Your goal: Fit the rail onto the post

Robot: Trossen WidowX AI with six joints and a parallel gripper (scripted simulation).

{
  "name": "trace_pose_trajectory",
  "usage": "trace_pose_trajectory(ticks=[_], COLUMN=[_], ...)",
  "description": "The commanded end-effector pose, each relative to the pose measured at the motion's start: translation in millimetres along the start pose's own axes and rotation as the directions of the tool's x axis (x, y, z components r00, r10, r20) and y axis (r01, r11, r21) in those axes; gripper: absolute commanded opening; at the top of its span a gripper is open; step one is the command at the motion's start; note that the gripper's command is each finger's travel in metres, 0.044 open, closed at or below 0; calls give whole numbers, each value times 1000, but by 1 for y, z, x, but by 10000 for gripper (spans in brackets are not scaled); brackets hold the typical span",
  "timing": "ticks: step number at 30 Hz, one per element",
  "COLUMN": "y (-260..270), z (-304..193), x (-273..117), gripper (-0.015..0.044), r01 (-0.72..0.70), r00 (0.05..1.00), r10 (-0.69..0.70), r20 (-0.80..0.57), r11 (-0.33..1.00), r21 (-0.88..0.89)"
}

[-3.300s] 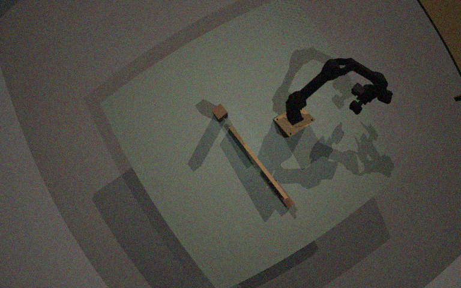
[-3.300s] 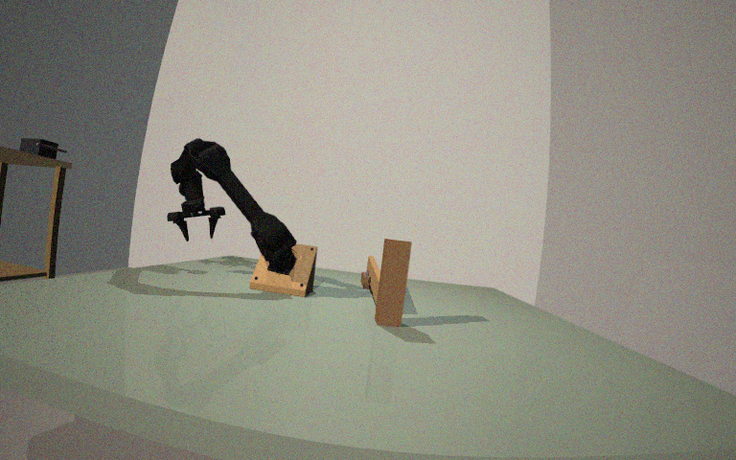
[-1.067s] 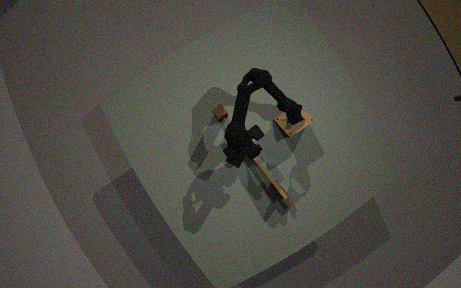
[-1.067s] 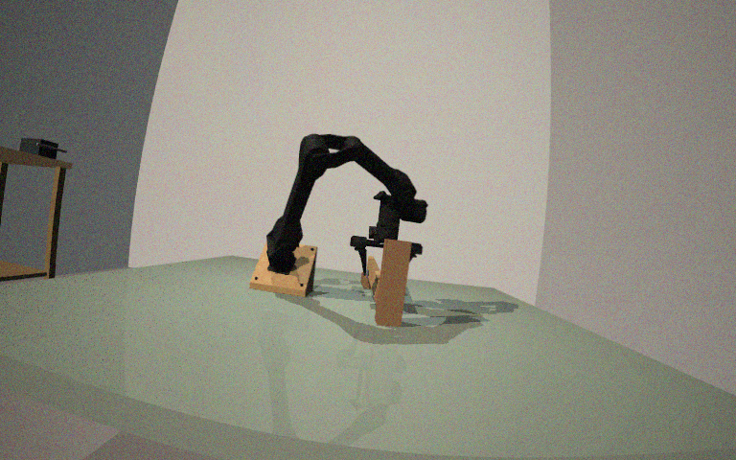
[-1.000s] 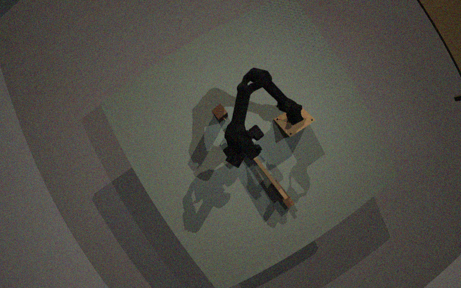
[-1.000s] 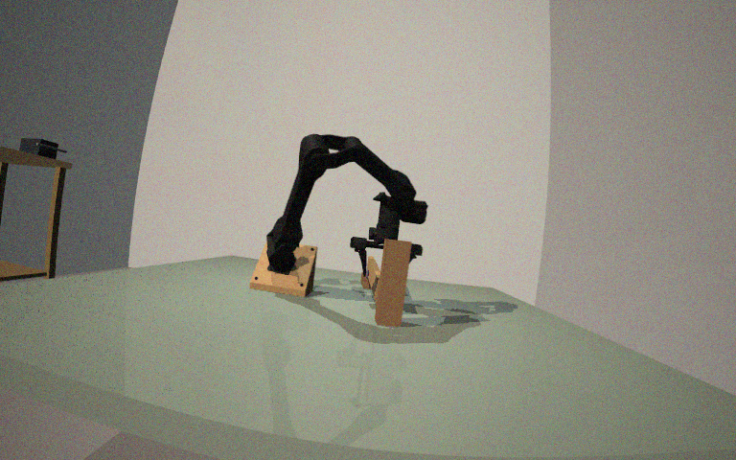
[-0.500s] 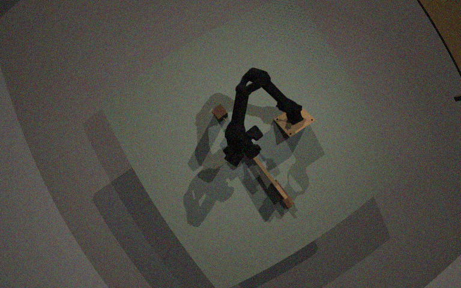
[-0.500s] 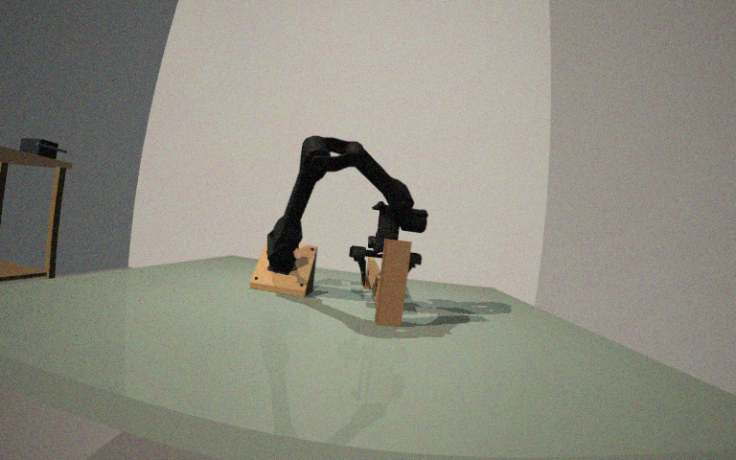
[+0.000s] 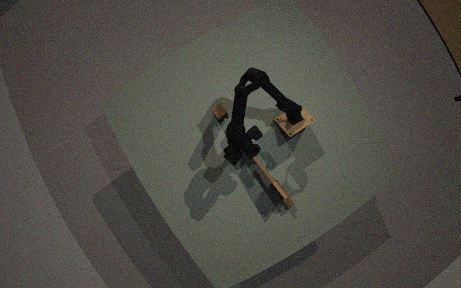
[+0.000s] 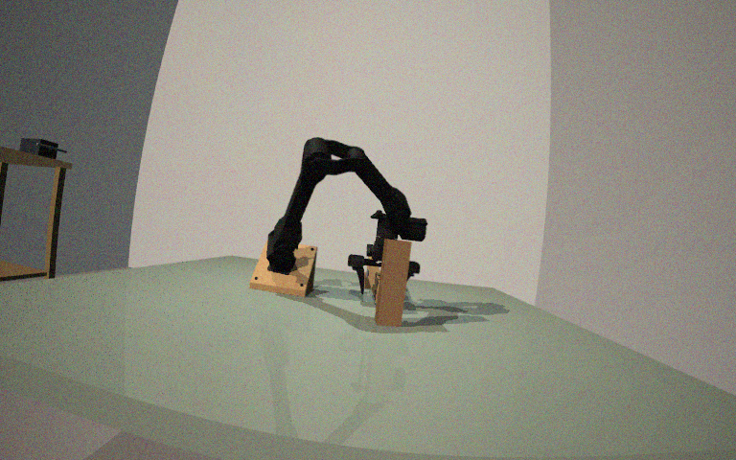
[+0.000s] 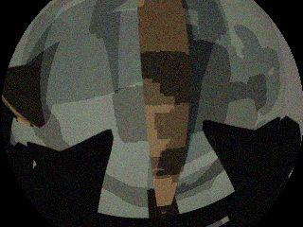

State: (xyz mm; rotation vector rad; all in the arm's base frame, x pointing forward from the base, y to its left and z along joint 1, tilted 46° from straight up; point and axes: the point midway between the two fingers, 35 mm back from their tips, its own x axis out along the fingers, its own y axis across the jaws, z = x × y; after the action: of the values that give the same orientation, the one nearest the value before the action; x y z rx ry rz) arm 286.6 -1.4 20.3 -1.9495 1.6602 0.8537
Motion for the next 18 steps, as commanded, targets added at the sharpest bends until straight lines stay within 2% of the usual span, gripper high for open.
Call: trace_pose_trajectory(ticks=[1,2,16,18], y=[1,1,1,1], z=[0,0,0,0], x=[5,5,5,5], gripper=[440,440,72,59], r01=[-1,-1,-1,-1], r00=[1000,1000,1000,1000], r10=[1,1,1,1], r20=[-7,-7,-7,-7], r11=[1000,1000,1000,1000], r21=[-6,-6,-6,-6])
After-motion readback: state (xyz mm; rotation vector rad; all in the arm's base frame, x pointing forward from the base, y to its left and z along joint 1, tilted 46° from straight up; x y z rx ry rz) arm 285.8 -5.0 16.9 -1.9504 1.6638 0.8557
